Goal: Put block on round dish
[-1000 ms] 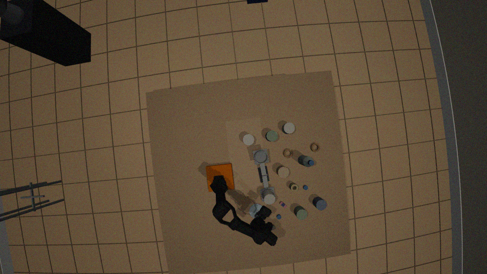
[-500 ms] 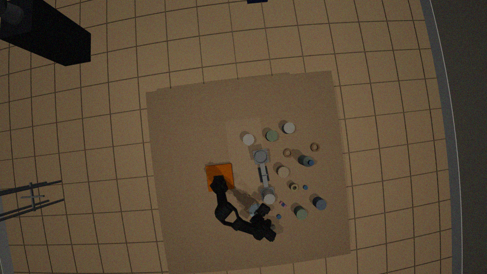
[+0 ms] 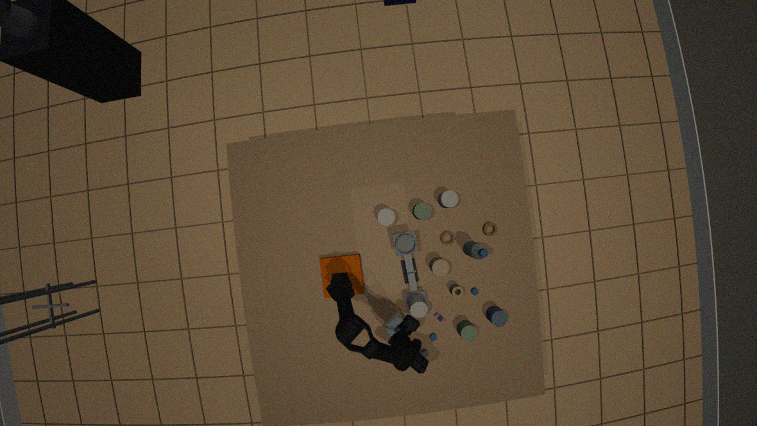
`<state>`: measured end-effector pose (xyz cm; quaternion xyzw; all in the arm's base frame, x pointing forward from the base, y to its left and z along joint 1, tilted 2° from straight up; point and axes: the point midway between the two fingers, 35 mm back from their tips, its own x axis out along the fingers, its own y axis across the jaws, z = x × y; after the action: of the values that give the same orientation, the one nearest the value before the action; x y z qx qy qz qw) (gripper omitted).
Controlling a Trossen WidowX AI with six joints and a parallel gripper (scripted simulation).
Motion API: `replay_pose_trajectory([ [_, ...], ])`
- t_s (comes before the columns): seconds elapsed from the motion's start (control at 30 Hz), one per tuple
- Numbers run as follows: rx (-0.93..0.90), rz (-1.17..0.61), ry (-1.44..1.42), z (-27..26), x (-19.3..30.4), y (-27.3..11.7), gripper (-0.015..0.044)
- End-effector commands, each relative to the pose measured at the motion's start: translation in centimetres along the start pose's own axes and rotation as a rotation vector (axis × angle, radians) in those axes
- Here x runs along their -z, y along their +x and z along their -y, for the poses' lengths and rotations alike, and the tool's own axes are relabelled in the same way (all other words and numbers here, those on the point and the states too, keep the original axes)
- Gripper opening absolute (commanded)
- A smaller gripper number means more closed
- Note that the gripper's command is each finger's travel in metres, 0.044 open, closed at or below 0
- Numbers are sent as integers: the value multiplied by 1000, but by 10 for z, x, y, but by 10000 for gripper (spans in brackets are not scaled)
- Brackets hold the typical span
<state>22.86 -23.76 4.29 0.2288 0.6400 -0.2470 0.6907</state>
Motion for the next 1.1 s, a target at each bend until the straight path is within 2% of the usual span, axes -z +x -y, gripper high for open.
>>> replay_pose_trajectory([
  [0.0, 0, 2, 0, 0, 0, -1, 131],
  [0.33, 0, 2, 0, 0, 0, -1, 394],
  [0.4, 0, 1, -1, 0, -1, -13, 440],
  [0.5, 1, -4, -5, 0, 0, -55, 440],
  [0.67, 1, -4, -5, 0, 0, -60, 440],
  [0.8, 0, -4, 0, 0, 2, -99, 440],
  [1.07, 0, -4, 1, 0, 2, -101, 440],
])
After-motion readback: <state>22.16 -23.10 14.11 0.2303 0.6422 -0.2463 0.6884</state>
